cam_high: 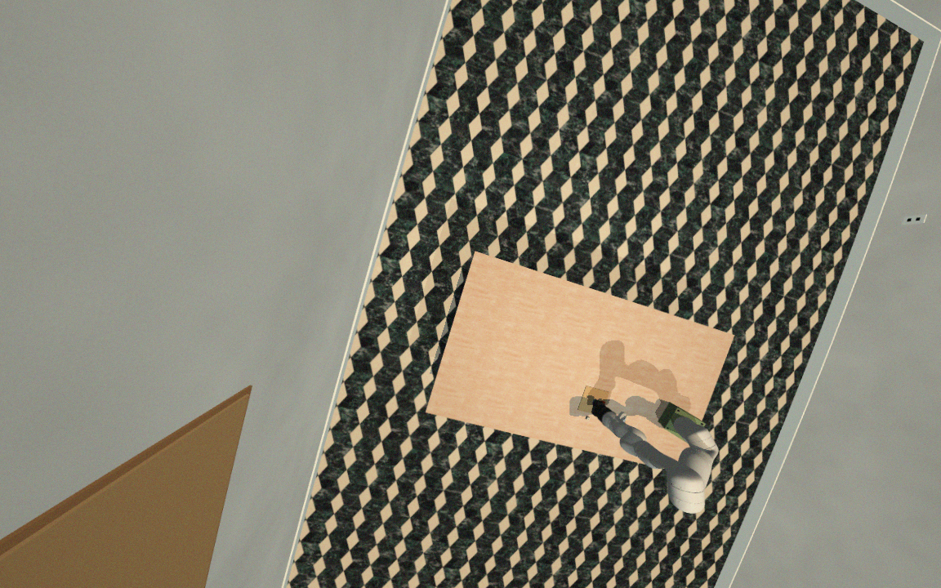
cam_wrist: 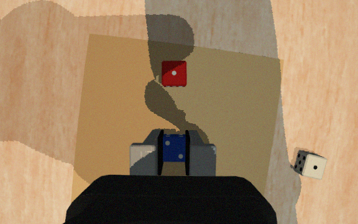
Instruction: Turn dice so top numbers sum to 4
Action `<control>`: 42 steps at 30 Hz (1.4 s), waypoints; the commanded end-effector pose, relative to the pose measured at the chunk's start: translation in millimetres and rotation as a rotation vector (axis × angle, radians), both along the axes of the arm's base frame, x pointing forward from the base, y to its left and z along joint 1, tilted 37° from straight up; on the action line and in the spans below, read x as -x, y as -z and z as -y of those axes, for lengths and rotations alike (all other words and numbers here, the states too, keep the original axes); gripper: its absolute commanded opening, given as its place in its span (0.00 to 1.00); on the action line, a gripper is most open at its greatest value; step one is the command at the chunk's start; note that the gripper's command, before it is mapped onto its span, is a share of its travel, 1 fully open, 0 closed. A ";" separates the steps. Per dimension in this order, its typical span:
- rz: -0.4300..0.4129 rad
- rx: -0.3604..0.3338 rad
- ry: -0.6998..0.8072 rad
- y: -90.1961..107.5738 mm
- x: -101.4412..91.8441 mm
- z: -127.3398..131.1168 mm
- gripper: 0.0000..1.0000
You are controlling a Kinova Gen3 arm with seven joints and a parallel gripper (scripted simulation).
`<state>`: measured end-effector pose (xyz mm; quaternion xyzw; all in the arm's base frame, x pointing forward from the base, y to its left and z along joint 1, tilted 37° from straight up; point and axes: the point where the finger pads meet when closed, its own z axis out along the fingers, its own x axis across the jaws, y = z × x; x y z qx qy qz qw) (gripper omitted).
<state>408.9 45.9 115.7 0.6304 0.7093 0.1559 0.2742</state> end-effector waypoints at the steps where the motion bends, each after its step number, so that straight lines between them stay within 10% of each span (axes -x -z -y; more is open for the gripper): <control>1: 0.001 0.000 0.000 -0.1 -0.2 -0.1 0.34; 42: 0.001 -0.001 0.000 3.0 -2.4 0.3 0.34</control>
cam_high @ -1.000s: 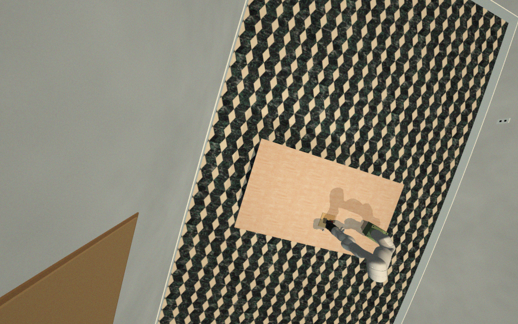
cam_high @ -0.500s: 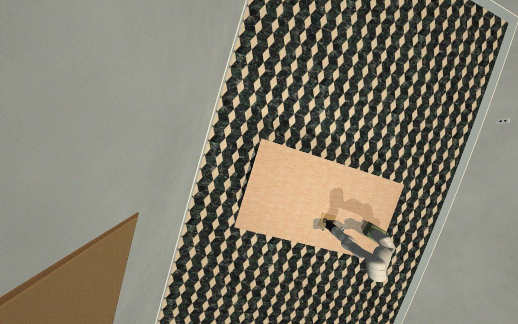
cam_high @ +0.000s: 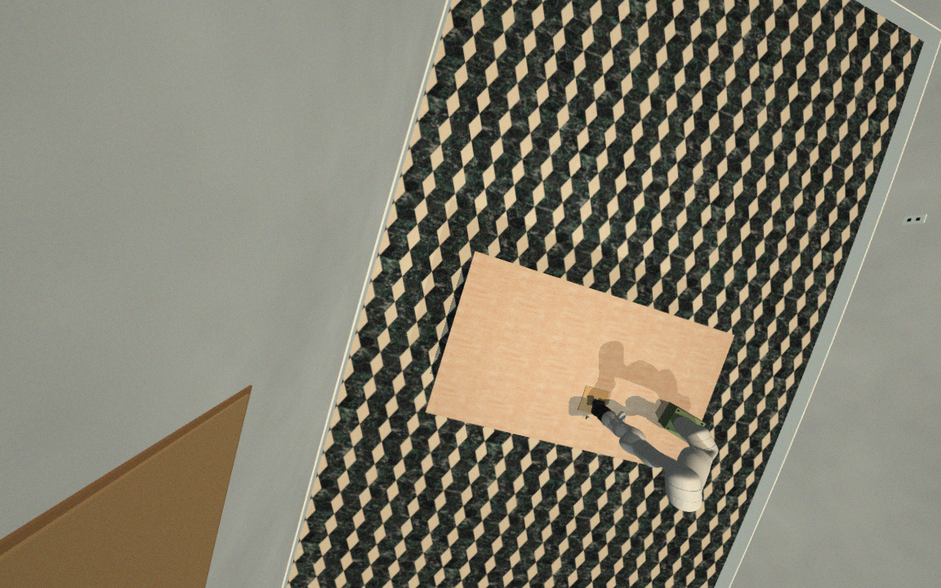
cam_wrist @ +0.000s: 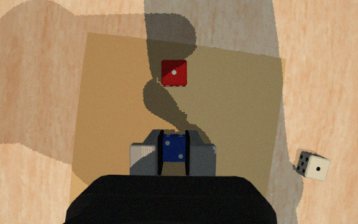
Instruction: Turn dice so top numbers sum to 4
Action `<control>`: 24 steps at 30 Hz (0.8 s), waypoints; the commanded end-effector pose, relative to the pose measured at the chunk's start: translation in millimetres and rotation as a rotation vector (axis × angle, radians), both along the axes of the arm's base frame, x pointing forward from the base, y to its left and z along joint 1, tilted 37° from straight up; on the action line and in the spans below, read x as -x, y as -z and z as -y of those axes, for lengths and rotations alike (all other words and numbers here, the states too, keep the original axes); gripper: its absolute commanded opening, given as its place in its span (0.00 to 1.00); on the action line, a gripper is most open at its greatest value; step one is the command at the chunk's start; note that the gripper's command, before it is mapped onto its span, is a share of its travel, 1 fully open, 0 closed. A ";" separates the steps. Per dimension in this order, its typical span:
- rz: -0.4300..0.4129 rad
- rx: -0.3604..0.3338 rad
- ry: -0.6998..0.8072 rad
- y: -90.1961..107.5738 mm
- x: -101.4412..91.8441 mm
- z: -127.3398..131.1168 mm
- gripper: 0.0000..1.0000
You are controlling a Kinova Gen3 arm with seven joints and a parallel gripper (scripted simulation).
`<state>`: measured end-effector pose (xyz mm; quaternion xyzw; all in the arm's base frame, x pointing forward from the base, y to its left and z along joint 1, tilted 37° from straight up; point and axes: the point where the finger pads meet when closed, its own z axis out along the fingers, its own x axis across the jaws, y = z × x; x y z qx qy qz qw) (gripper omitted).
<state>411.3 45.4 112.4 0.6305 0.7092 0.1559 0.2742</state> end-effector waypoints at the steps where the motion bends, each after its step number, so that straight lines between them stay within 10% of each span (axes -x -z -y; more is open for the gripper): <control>1: 0.001 -0.001 0.000 -0.3 0.0 -0.2 0.34; 14: 0.001 -0.001 0.000 -0.3 0.0 -0.2 0.34; 24: 0.001 -0.001 0.000 -0.3 0.0 -0.2 0.52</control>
